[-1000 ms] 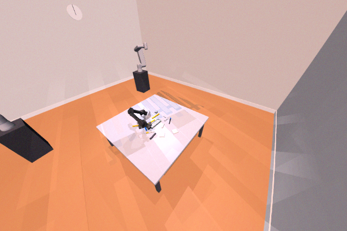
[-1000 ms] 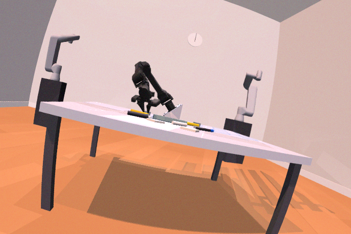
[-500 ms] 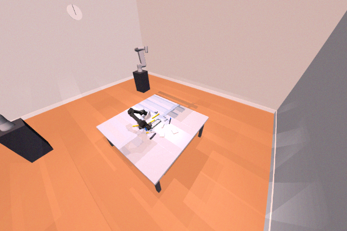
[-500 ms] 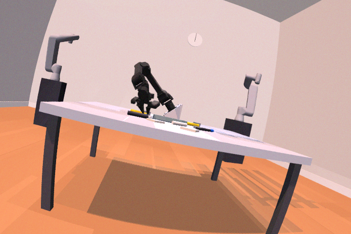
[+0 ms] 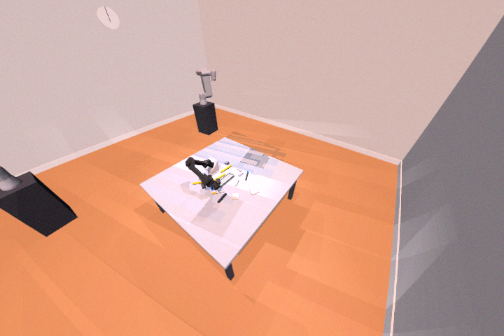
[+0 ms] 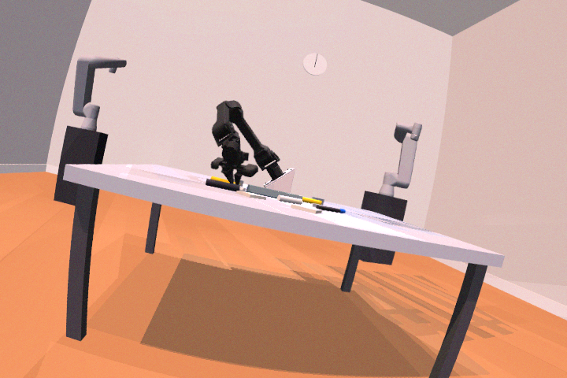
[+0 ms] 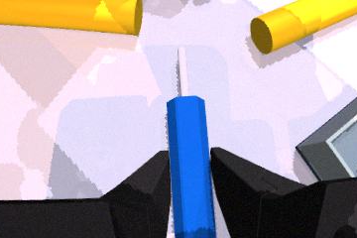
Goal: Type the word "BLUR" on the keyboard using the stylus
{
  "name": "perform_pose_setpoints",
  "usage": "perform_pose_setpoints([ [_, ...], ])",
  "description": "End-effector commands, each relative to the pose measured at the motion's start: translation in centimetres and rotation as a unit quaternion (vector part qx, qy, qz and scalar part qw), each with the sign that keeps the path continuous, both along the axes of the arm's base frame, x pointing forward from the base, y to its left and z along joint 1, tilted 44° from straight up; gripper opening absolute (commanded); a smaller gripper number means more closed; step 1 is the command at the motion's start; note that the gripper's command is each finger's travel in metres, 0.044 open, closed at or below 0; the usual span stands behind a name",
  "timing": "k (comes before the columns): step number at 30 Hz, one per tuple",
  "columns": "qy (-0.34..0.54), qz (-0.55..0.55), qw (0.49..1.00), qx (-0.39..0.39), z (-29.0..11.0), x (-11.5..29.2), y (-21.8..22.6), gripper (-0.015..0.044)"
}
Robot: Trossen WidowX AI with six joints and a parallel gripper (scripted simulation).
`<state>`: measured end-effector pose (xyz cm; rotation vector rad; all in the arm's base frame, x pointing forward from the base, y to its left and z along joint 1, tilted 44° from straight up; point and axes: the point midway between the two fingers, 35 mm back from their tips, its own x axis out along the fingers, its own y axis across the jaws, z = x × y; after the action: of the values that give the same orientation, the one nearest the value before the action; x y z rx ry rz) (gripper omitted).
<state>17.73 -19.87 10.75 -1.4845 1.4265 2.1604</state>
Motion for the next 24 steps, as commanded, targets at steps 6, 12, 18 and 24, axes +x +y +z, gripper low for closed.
perform_pose_setpoints([
  [6,-0.001,0.000,1.000,0.000,0.0,0.0,0.0,0.0000],
  [12,-0.001,0.000,1.000,0.001,1.1,0.3,1.1,0.0000],
  [18,0.000,0.000,1.000,0.001,3.4,0.6,3.4,0.0000],
  [24,0.000,0.000,1.000,0.001,3.5,0.6,3.5,0.0000],
])
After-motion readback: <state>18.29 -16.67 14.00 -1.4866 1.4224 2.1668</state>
